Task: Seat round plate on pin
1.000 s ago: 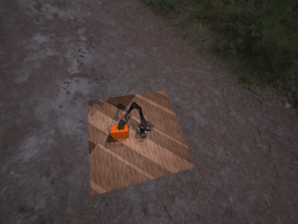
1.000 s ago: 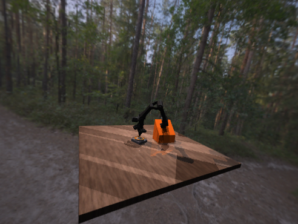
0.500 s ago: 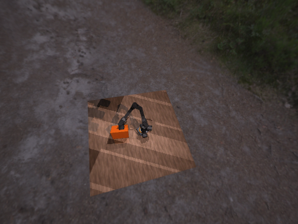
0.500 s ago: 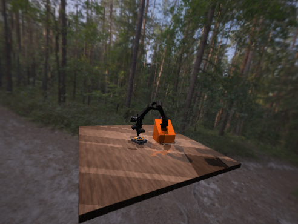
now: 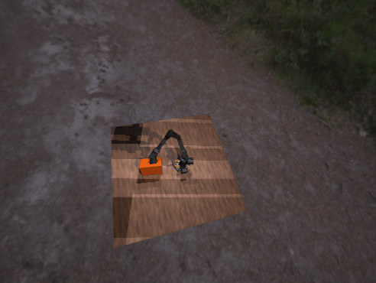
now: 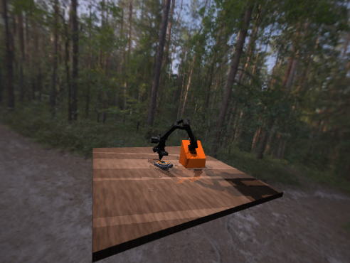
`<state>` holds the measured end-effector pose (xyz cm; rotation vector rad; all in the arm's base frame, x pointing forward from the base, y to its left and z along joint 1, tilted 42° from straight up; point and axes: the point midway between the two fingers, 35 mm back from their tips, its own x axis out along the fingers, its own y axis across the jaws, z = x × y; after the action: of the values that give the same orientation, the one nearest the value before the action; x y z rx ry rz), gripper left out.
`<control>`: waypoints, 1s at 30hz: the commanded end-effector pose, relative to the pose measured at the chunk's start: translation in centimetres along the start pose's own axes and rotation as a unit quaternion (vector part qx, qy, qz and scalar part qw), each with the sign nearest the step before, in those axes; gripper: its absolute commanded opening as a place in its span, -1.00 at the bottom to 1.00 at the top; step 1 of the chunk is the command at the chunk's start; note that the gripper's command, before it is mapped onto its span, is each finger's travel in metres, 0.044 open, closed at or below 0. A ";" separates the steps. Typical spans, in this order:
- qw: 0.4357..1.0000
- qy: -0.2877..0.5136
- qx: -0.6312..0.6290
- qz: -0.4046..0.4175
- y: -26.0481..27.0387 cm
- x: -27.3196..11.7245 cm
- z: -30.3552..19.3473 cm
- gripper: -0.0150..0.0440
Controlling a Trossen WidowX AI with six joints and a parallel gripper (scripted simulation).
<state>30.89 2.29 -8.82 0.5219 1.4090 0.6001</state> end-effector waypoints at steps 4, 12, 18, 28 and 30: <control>1.000 0.002 0.002 0.003 0.6 0.2 1.1 -0.49; 1.000 0.002 0.002 0.004 1.5 0.1 2.1 -0.49; 1.000 0.002 0.002 0.004 2.2 0.0 2.7 -0.49; 1.000 0.002 0.002 0.004 3.1 -0.1 3.3 -0.49; 1.000 0.002 0.002 0.004 3.3 -0.2 3.3 -0.49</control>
<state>33.66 4.39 -6.84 0.5296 1.4210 0.6032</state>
